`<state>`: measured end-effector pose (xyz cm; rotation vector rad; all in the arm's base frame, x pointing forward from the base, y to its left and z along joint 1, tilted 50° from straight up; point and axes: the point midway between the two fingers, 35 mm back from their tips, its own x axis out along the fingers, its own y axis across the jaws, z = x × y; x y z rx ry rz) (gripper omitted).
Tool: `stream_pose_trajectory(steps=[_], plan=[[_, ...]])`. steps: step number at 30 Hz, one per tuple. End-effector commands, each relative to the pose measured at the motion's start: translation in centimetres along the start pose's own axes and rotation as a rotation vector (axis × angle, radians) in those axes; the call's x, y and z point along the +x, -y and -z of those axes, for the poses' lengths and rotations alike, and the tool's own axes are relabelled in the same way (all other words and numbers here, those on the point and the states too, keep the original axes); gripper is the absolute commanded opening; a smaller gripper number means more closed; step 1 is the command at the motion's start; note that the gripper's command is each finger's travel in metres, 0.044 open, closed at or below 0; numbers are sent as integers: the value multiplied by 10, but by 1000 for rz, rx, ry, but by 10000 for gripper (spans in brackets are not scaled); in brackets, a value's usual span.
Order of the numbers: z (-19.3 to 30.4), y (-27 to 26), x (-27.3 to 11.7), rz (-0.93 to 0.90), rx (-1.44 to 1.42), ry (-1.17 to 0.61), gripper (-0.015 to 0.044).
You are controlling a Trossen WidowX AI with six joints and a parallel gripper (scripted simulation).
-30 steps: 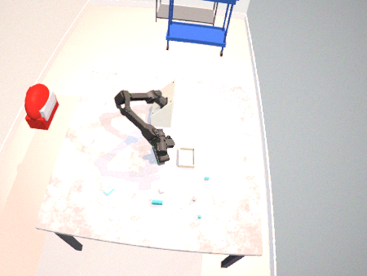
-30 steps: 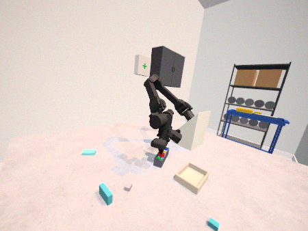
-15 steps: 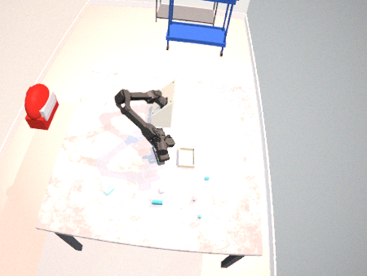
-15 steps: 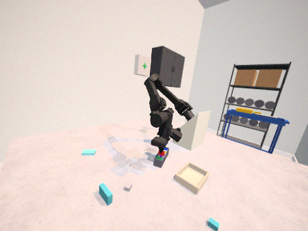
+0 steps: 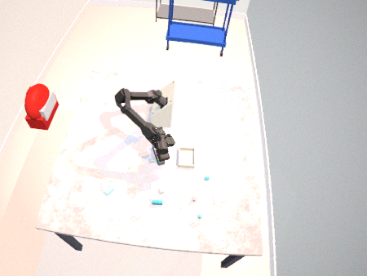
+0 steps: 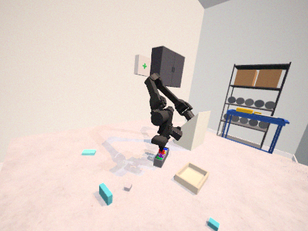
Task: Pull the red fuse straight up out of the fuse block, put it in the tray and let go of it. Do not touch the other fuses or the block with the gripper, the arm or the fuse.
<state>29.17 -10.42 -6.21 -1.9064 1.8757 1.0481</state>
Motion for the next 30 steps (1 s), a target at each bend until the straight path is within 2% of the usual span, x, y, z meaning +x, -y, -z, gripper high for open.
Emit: stream_pose_trajectory(steps=[1,30], plan=[[1,2,-3,5,6,2,0],[0,2,-28,5,6,2,0]])
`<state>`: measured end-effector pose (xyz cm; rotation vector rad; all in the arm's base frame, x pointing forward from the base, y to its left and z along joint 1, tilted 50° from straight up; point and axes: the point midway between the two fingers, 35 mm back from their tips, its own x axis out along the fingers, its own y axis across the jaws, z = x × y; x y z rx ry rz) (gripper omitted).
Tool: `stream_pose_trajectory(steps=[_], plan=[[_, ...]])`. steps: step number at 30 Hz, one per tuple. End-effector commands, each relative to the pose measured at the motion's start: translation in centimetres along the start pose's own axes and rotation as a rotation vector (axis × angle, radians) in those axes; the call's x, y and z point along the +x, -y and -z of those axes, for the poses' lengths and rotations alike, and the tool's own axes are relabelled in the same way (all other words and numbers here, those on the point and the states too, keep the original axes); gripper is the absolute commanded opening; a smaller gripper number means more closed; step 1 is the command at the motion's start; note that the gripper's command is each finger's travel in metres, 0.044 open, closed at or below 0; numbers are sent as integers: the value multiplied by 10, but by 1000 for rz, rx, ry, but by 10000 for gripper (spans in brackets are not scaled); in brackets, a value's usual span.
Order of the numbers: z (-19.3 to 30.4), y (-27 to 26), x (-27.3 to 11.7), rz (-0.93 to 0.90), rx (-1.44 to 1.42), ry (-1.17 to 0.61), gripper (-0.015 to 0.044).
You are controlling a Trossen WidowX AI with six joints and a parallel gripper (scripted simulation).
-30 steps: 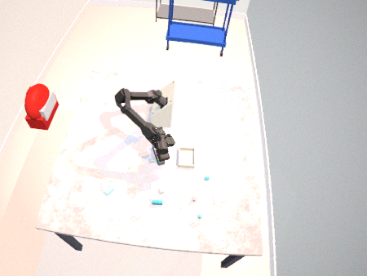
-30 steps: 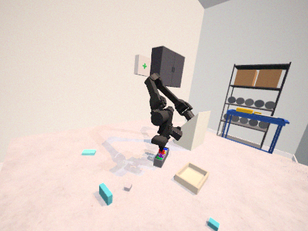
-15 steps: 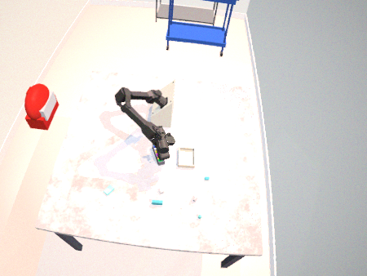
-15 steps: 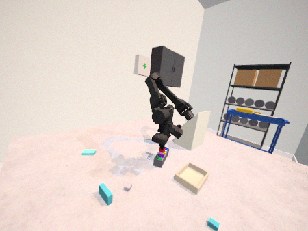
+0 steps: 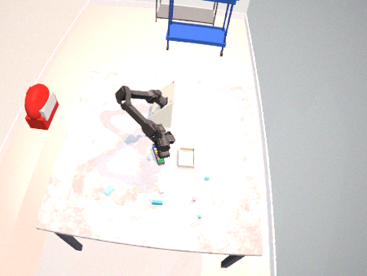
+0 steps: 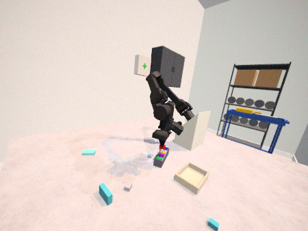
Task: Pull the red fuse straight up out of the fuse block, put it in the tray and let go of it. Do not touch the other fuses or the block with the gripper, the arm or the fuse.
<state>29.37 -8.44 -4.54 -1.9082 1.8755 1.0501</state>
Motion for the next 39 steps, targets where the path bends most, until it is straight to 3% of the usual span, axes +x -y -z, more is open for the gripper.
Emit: stream_pose_trajectory(steps=[1,30,39], plan=[[-2,4,-3,6,8,4,0],[-158,45,-5,11,10,11,0],[-162,45,-1,10,10,10,0]])
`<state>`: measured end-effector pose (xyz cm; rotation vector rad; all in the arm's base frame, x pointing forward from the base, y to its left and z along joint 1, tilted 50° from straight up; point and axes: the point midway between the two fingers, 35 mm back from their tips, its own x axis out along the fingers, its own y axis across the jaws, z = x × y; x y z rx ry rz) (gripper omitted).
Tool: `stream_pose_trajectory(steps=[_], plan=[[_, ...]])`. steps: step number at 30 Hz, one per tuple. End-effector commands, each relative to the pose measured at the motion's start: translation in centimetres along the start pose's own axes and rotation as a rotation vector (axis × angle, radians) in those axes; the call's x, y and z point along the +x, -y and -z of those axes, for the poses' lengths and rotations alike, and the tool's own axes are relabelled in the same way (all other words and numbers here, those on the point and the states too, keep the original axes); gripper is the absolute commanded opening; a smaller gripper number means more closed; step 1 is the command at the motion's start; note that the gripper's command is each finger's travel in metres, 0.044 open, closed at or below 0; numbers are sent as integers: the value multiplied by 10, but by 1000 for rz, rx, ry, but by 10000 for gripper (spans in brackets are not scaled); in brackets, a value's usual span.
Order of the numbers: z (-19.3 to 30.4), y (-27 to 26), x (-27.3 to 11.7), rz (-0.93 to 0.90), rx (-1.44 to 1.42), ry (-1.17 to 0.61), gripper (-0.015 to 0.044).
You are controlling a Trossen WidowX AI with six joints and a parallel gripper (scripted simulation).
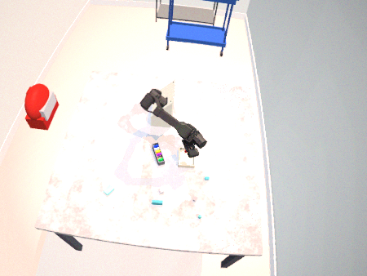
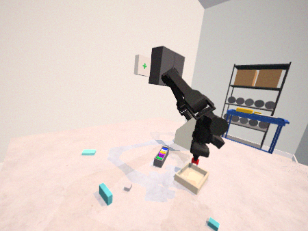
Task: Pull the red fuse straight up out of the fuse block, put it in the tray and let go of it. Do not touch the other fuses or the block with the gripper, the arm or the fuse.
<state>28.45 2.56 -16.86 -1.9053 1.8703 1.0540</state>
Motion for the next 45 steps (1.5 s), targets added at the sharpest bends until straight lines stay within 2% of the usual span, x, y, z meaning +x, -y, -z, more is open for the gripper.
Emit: stream_pose_trajectory(steps=[1,25,37,41,45], plan=[[-2,4,3,8,11,4,0],[-2,4,38,7,11,2,0],[-1,6,35,9,21,7,315],[-2,4,0,8,12,5,330],[-2,4,-3,8,11,4,330]])
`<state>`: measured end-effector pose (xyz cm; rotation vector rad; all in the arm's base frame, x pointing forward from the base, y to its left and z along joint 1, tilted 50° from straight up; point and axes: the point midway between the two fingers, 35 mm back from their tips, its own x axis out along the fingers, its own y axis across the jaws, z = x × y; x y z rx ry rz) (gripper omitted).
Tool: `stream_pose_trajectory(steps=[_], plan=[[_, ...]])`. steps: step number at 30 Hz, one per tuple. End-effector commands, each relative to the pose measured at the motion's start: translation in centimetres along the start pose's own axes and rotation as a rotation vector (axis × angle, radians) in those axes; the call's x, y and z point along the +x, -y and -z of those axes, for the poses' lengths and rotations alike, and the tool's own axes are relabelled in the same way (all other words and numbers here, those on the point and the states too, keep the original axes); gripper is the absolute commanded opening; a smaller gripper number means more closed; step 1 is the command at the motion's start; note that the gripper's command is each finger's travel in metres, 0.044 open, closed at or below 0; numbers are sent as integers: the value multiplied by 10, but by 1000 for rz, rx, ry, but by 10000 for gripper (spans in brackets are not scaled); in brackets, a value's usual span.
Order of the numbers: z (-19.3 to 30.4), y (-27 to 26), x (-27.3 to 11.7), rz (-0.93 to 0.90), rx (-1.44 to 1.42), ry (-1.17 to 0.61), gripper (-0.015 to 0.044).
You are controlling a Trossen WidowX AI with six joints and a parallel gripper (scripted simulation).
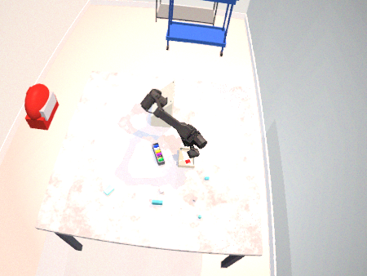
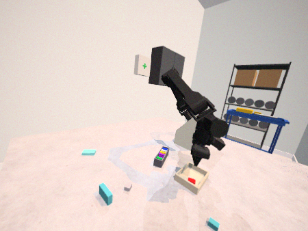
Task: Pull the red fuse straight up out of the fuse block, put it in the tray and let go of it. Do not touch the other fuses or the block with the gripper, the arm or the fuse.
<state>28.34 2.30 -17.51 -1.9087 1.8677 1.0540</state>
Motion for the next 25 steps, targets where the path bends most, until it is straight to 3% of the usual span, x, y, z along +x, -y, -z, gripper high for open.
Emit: stream_pose_trajectory(steps=[1,25], plan=[[1,3,-9,5,12,5,330],[1,1,-6,2,6,1,330]])
